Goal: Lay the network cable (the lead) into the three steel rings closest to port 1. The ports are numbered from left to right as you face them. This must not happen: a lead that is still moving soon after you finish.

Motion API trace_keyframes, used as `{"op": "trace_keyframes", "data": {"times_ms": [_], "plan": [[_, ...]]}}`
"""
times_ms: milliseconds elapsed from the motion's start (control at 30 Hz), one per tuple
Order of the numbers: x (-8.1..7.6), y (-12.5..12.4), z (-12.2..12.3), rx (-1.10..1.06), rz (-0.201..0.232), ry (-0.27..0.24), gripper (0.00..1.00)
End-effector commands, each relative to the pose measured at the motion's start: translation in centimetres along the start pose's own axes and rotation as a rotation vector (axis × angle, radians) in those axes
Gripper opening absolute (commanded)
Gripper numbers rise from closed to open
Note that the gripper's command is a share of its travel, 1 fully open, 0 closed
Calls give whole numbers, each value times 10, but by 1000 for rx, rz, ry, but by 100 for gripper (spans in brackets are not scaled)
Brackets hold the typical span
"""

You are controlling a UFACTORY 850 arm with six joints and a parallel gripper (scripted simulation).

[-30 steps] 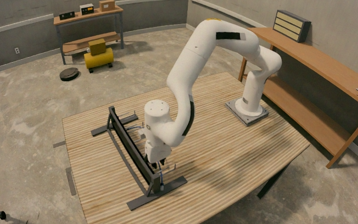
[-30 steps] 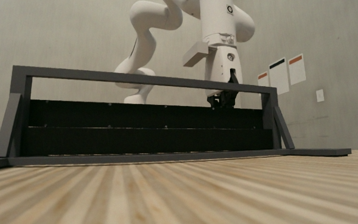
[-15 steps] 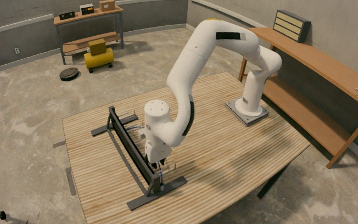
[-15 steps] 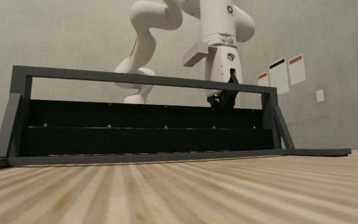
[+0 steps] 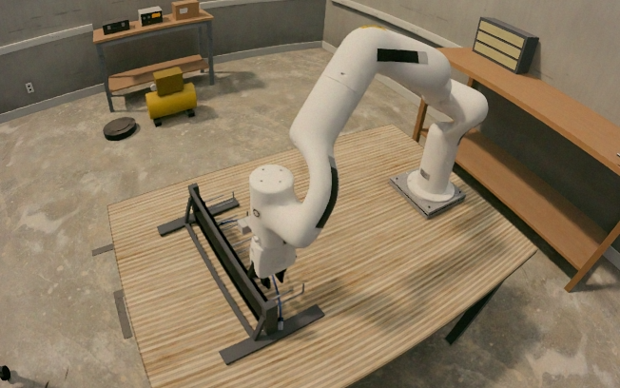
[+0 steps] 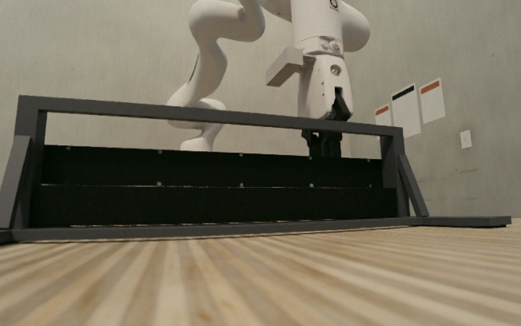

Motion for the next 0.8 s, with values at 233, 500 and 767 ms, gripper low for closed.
{"op": "trace_keyframes", "data": {"times_ms": [233, 500, 767], "plan": [[-25, 0, 0, 0, 3, 0, 35], [-49, 0, 0, 0, 3, 0, 35], [-59, 0, 0, 0, 3, 0, 35]]}}
Point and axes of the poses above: the point where the finger pads meet when closed, its own x axis out along the fingers, its own y axis across the jaws, z = x × y, the point moved 5 cm from there along -x, back along the fingers, and after that the axes turned 8 degrees about -x, right-handed, at the moved point
